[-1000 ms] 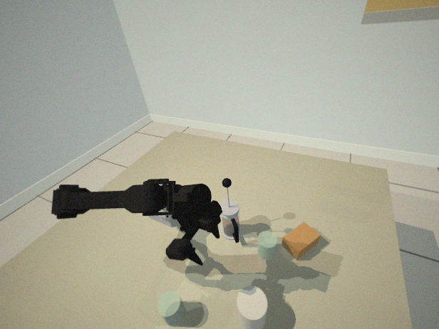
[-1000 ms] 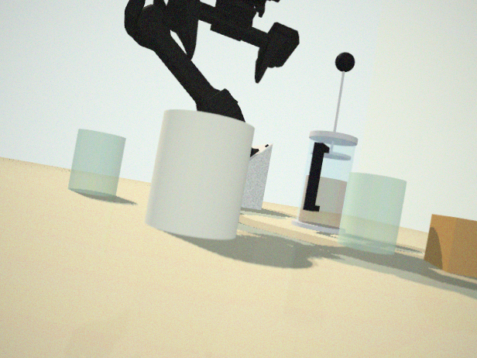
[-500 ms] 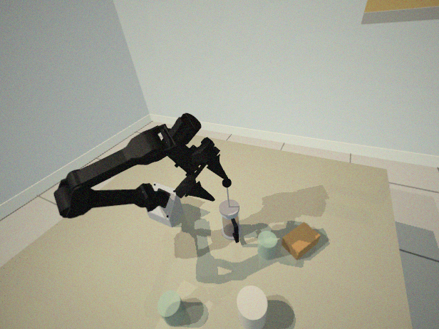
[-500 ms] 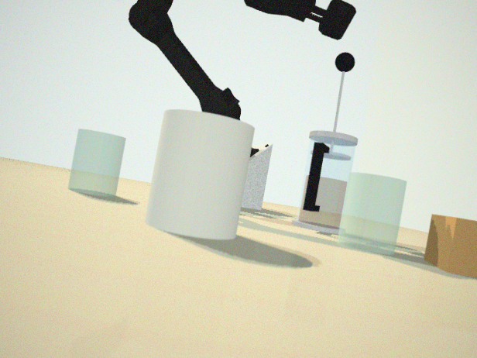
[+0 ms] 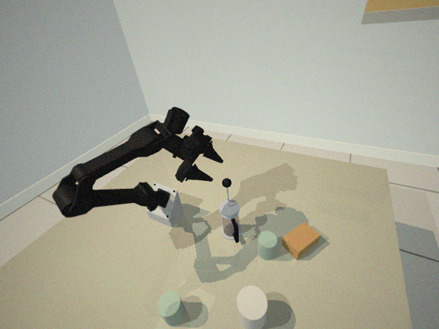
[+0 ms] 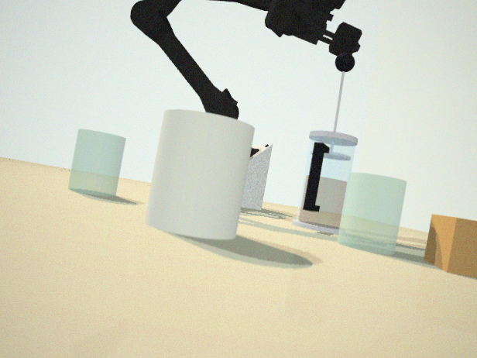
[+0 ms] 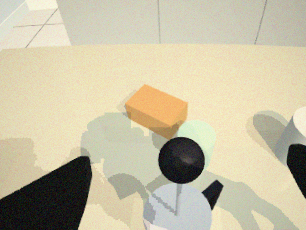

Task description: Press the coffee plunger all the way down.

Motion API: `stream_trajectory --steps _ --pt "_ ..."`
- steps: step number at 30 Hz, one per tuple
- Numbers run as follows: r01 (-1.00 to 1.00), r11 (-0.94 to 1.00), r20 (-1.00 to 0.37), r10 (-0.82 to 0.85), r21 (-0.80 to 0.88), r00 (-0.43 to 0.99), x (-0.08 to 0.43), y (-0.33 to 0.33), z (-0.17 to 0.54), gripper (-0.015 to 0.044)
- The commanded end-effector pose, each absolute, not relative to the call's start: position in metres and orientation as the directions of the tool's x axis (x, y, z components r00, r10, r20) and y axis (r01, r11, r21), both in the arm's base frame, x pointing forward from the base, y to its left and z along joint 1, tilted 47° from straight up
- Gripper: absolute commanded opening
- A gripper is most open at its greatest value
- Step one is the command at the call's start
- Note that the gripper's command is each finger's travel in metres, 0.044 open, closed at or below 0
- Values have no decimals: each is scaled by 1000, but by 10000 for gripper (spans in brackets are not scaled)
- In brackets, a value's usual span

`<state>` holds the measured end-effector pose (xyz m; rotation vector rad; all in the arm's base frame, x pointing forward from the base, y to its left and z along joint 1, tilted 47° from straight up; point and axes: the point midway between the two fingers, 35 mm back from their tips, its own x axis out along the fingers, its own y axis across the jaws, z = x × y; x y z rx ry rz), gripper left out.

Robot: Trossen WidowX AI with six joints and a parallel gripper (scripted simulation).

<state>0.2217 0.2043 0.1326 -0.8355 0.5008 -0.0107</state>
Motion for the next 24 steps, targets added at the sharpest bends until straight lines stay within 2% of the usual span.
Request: stream_trajectory --steps 1,24 --pt "-184 675 -418 -201 -714 886 222 186 116 440" --pt "-185 677 -421 -202 -713 884 247 182 103 440"
